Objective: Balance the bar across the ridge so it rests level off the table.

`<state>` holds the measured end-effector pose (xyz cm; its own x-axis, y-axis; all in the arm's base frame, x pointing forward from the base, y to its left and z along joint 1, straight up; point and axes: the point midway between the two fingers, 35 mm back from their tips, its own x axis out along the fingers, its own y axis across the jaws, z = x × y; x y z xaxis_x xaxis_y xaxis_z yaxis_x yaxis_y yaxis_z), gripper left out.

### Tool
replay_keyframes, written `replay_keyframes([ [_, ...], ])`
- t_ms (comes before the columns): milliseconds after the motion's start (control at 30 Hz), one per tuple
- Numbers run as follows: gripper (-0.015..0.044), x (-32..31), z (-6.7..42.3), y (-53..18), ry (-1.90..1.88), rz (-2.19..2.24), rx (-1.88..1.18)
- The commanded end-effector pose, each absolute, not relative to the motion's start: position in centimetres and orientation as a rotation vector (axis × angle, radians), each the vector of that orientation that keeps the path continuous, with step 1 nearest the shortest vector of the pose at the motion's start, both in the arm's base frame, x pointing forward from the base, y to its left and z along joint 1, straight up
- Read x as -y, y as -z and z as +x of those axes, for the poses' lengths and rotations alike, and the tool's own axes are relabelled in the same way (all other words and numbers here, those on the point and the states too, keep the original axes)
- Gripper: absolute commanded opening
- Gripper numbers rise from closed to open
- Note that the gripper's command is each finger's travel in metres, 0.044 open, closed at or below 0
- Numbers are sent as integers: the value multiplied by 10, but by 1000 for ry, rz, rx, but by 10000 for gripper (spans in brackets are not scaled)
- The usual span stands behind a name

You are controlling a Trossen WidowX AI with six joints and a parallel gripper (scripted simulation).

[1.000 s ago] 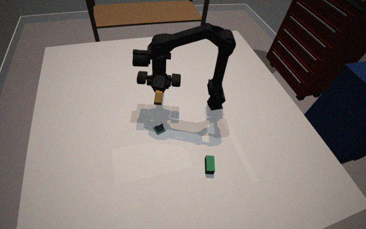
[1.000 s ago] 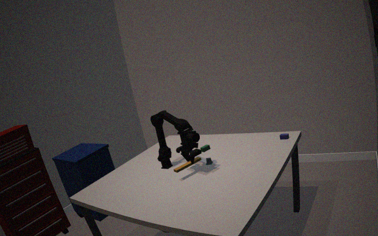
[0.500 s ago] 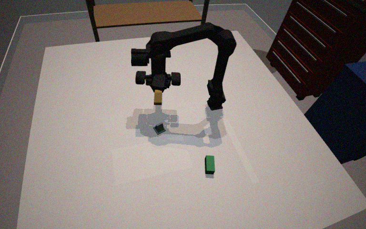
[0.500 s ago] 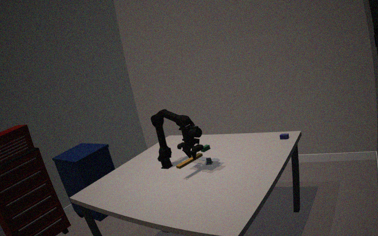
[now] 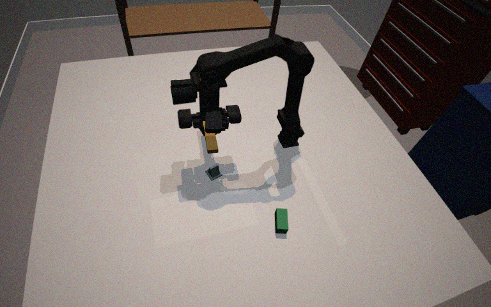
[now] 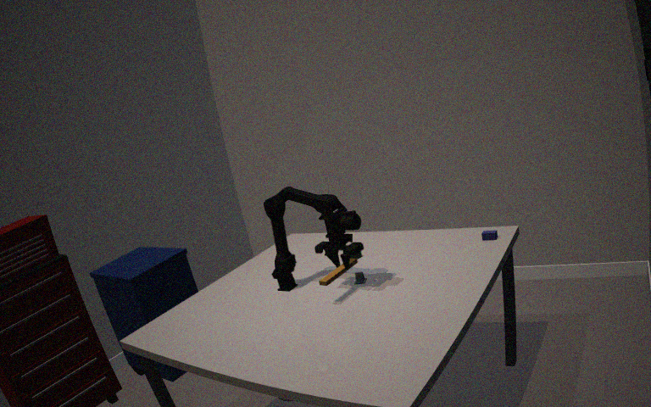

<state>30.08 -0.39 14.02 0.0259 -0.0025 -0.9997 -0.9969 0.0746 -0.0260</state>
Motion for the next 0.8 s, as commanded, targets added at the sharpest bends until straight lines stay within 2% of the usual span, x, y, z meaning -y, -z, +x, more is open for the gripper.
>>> replay_keyframes([
  [0, 0, -11, 305, -142, -1174, -1208, -1195],
  [767, 0, -99, 305, -142, -1379, -1411, -1045],
])
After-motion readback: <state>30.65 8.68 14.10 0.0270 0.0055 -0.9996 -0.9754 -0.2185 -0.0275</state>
